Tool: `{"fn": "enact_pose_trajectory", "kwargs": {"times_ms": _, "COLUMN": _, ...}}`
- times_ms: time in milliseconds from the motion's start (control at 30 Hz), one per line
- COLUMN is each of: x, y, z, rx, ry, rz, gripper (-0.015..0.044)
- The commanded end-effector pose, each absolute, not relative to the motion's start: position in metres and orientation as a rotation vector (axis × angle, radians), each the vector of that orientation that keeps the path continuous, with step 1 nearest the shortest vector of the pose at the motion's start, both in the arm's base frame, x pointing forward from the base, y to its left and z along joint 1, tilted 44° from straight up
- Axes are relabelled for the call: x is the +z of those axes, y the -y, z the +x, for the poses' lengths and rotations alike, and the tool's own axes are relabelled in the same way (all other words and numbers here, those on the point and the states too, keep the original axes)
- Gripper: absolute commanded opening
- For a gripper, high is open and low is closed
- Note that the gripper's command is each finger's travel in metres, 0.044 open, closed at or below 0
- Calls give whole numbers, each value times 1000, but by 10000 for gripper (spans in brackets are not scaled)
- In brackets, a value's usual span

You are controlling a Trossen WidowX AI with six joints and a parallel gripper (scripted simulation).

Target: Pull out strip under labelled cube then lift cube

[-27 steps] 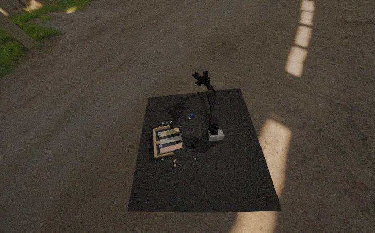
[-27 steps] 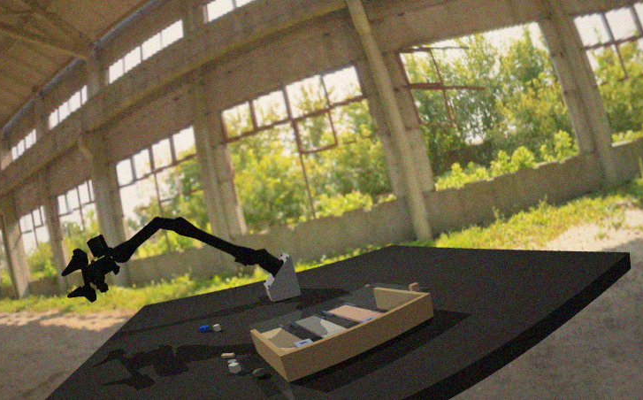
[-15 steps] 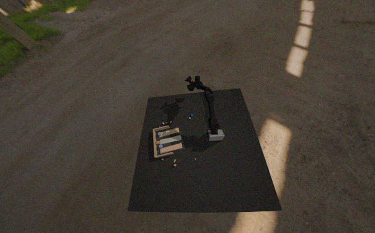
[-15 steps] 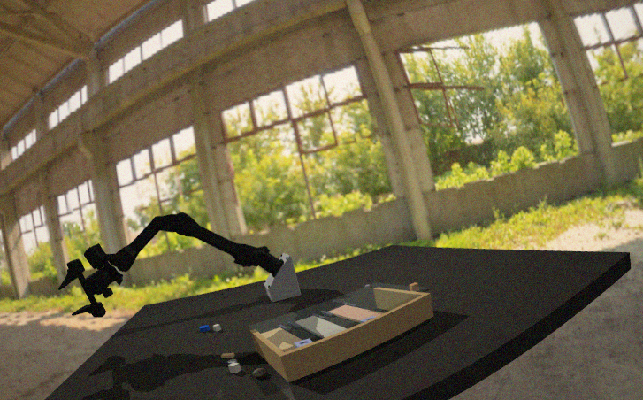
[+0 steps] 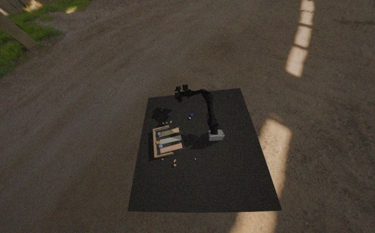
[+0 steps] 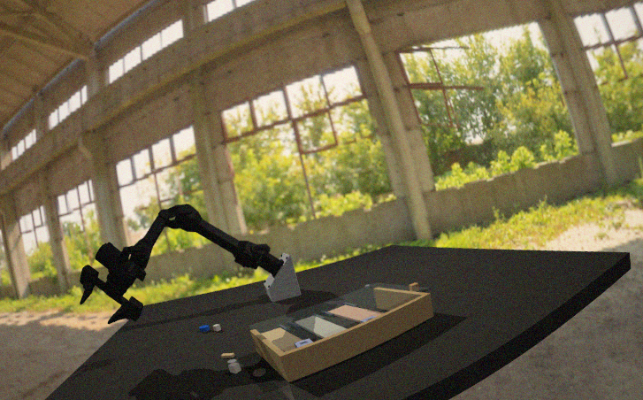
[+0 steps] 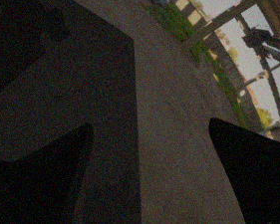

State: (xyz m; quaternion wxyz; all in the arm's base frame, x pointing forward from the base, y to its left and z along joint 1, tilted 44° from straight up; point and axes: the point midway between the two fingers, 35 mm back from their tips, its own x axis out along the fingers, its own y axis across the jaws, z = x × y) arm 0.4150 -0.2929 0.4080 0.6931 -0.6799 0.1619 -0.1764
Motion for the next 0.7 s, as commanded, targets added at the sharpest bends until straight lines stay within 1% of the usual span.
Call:
{"fn": "enact_pose_trajectory", "kwargs": {"times_ms": 0, "x": 364, "y": 243, "z": 444, "rx": -329, "ry": -373, "rz": -1348, "gripper": 400}}
{"fn": "enact_pose_trajectory", "kwargs": {"times_ms": 167, "x": 313, "y": 177, "z": 467, "rx": -257, "ry": -405, "rz": -1175, "gripper": 400}}
{"fn": "enact_pose_trajectory", "kwargs": {"times_ms": 333, "x": 262, "y": 108, "z": 472, "rx": -198, "ry": -452, "rz": -1032, "gripper": 400}}
{"fn": "enact_pose_trajectory", "kwargs": {"times_ms": 500, "x": 213, "y": 40, "z": 460, "rx": -155, "ry": -504, "rz": -919, "gripper": 400}}
{"fn": "enact_pose_trajectory", "kwargs": {"times_ms": 667, "x": 166, "y": -23, "z": 429, "rx": -132, "ry": -551, "rz": -835, "gripper": 400}}
